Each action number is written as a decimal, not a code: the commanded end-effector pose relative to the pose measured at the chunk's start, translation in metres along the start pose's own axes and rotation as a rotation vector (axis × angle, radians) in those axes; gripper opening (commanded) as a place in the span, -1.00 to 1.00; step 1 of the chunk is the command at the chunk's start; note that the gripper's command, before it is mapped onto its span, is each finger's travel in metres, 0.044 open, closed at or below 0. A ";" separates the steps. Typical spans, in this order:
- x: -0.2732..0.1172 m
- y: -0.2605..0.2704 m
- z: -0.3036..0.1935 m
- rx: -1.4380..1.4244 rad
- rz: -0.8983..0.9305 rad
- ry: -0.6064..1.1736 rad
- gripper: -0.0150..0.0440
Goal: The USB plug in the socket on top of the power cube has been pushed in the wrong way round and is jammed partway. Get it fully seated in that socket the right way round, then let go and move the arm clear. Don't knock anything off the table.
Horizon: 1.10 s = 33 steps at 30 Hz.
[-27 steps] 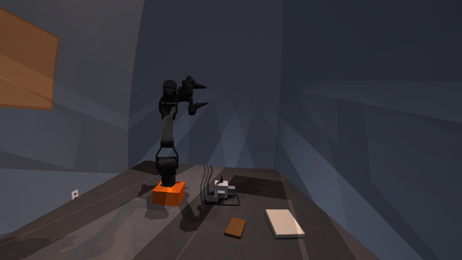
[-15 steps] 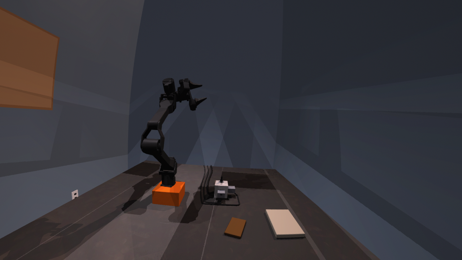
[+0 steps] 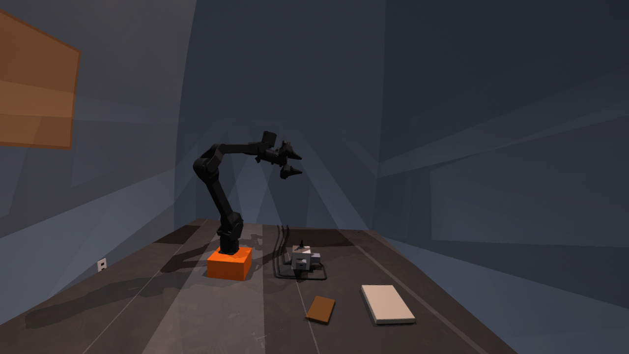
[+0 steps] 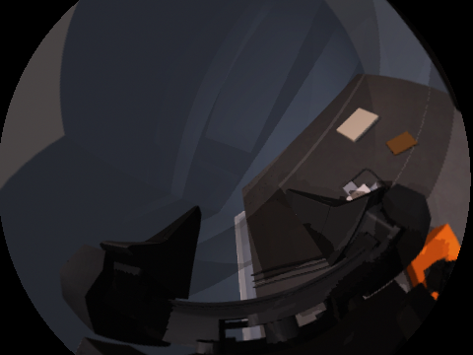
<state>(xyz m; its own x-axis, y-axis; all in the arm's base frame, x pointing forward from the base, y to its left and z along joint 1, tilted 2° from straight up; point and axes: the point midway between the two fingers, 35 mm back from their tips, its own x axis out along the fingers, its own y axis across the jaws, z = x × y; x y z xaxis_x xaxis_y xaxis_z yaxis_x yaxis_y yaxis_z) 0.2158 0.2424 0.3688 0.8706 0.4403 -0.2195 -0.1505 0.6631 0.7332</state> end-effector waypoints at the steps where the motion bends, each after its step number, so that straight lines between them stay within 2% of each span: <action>1: 0.046 -0.057 -0.022 0.085 -0.243 0.109 1.00; 5: 0.078 -0.126 -0.041 0.233 -0.534 0.206 1.00; 8: 0.087 -0.182 -0.053 0.405 -0.785 0.258 1.00; 13: 0.076 -0.271 -0.069 0.793 -1.265 0.277 1.00; 15: 0.069 -0.286 -0.071 0.881 -1.365 0.268 1.00; 33: 0.067 -0.294 -0.073 0.892 -1.378 0.267 1.00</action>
<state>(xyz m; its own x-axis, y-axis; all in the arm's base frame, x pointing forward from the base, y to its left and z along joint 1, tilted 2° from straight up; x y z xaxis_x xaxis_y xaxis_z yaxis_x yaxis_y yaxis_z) 0.2852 0.1216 0.0950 0.0067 0.0017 -1.0000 0.9909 0.1342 0.0068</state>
